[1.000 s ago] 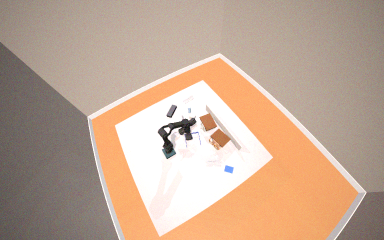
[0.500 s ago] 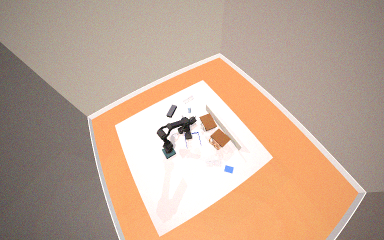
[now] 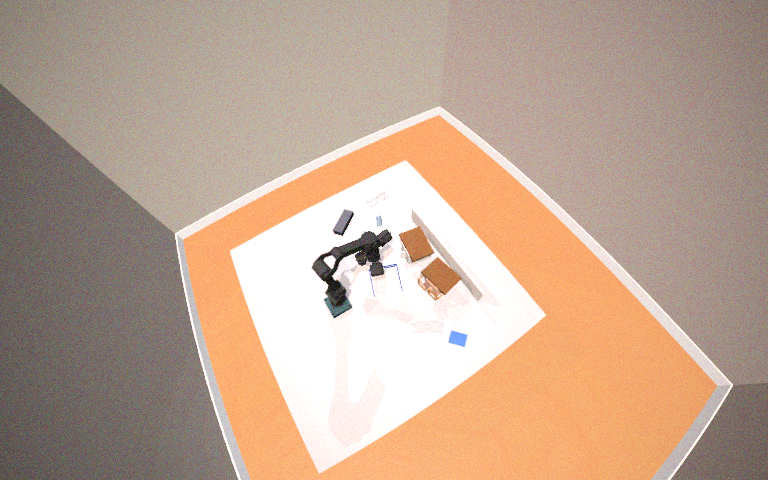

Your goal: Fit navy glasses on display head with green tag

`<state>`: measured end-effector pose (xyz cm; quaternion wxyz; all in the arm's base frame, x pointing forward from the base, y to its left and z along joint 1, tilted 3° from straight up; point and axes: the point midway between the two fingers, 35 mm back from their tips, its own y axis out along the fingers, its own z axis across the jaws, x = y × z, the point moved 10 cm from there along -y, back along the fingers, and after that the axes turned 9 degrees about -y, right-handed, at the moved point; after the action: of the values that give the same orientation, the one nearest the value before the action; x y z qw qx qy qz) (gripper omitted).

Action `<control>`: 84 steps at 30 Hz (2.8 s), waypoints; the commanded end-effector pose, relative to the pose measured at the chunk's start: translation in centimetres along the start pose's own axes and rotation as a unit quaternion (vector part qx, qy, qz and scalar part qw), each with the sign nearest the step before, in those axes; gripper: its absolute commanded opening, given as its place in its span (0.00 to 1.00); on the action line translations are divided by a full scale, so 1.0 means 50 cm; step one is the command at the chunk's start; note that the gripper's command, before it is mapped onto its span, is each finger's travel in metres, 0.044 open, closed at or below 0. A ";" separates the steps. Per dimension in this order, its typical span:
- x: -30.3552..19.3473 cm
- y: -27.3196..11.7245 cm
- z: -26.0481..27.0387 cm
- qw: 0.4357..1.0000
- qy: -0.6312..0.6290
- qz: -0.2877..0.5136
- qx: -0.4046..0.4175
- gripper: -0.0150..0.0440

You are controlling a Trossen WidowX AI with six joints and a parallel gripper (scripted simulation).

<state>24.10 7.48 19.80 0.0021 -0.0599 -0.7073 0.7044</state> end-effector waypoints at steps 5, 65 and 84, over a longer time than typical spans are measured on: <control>0.004 -0.009 0.011 1.000 -0.002 -0.004 -0.001 0.49; 0.003 0.105 0.011 1.000 0.000 0.001 0.000 0.36; -0.002 0.069 0.009 1.000 -0.001 0.001 0.000 0.25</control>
<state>24.27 6.94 15.16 0.0064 -0.0550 -0.7053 0.7067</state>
